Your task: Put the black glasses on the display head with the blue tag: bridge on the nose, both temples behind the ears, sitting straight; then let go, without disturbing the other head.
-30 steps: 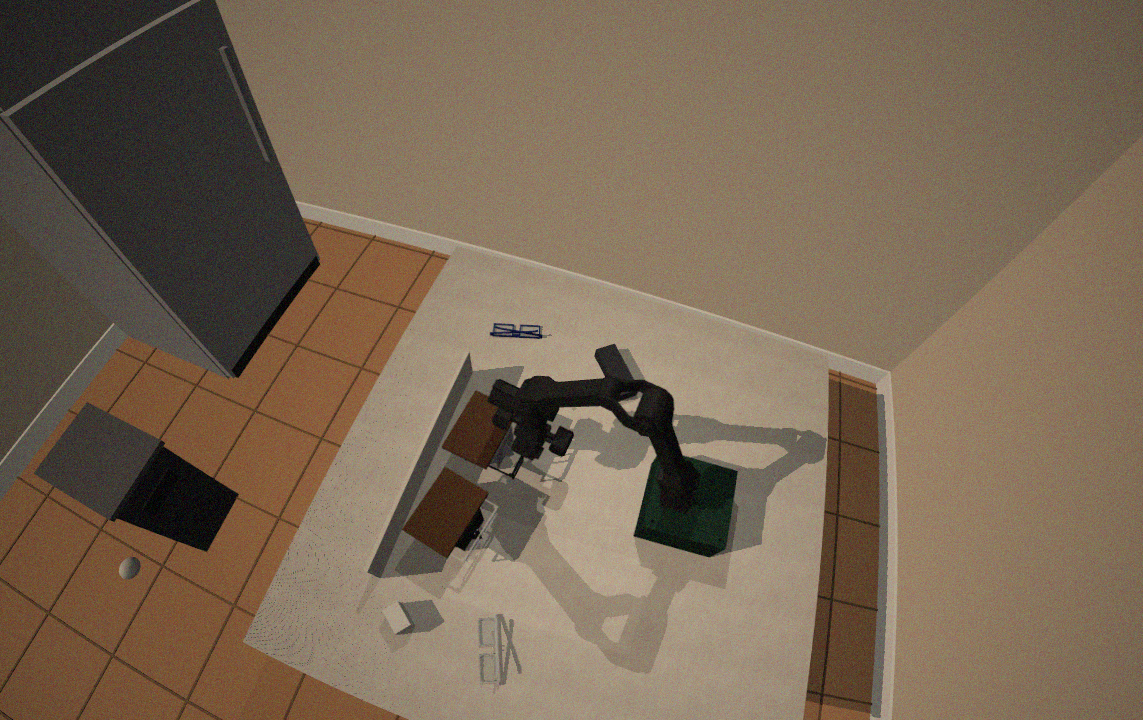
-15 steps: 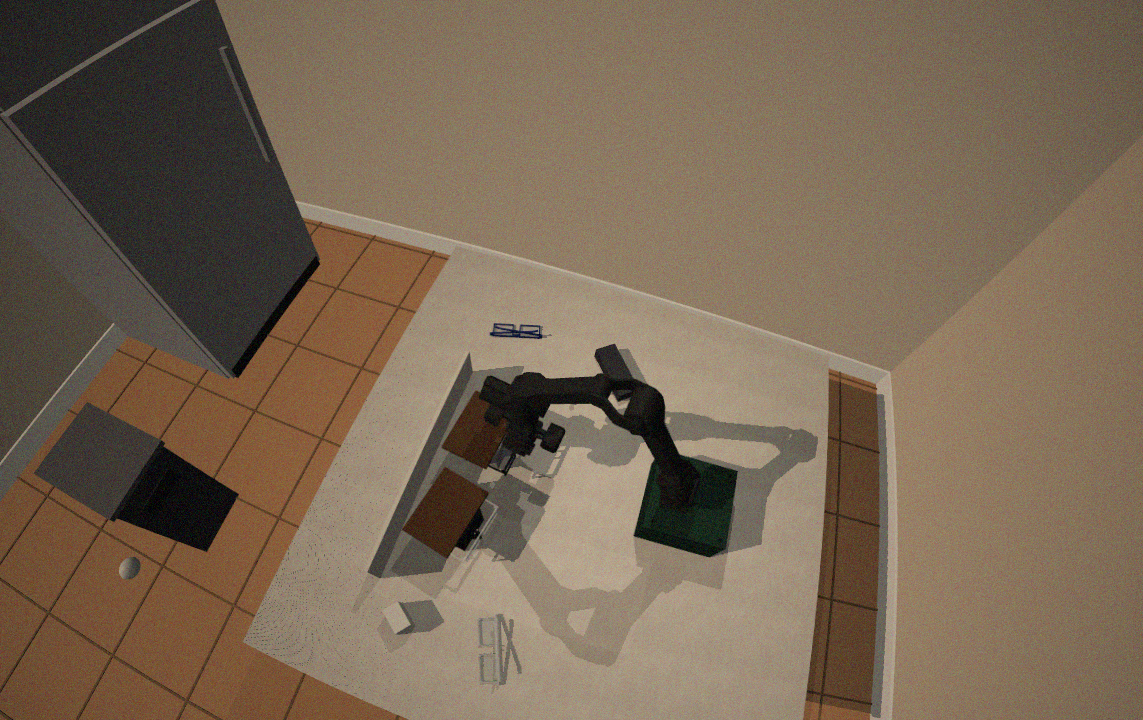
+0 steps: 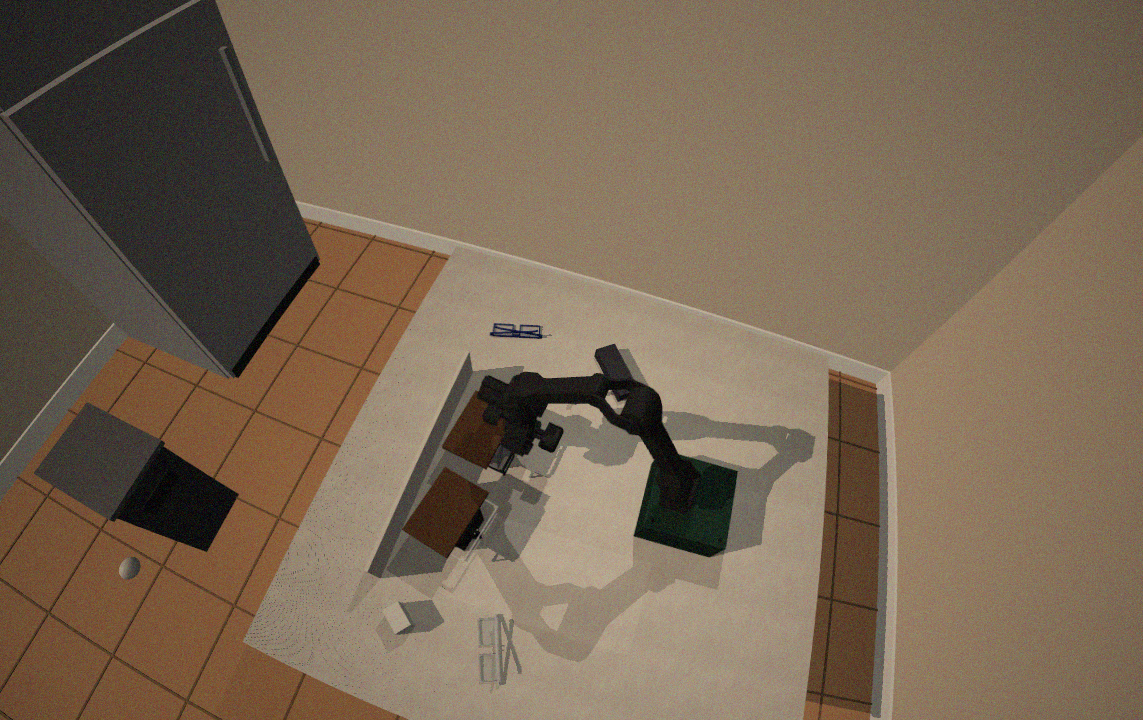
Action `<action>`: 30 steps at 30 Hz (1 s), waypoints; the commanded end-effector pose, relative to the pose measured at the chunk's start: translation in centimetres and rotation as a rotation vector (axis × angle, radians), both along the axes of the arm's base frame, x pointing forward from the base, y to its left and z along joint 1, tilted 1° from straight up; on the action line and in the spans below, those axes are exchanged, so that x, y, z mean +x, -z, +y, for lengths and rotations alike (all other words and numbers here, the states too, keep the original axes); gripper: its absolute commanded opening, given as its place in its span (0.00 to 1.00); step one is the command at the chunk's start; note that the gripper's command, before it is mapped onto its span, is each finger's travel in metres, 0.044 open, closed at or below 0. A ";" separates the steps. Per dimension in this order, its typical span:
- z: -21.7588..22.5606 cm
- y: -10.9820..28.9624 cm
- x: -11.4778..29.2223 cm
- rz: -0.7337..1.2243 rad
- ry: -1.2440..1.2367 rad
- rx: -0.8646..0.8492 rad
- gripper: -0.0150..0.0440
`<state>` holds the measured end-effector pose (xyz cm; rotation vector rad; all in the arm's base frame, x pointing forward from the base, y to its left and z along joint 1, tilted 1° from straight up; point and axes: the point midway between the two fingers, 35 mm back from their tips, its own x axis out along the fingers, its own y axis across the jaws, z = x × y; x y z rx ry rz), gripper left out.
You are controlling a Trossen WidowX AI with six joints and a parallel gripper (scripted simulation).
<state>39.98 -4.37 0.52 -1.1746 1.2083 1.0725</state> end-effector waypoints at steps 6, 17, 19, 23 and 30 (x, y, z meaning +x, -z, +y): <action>0.0 0.3 0.0 -0.001 0.004 -0.001 0.25; 0.0 0.4 0.0 0.000 0.000 0.000 0.43; 0.0 0.4 0.0 0.000 0.000 0.000 0.44; 0.0 0.4 0.0 0.000 0.000 0.000 0.44; 0.0 -2.2 0.0 0.028 0.003 0.003 0.44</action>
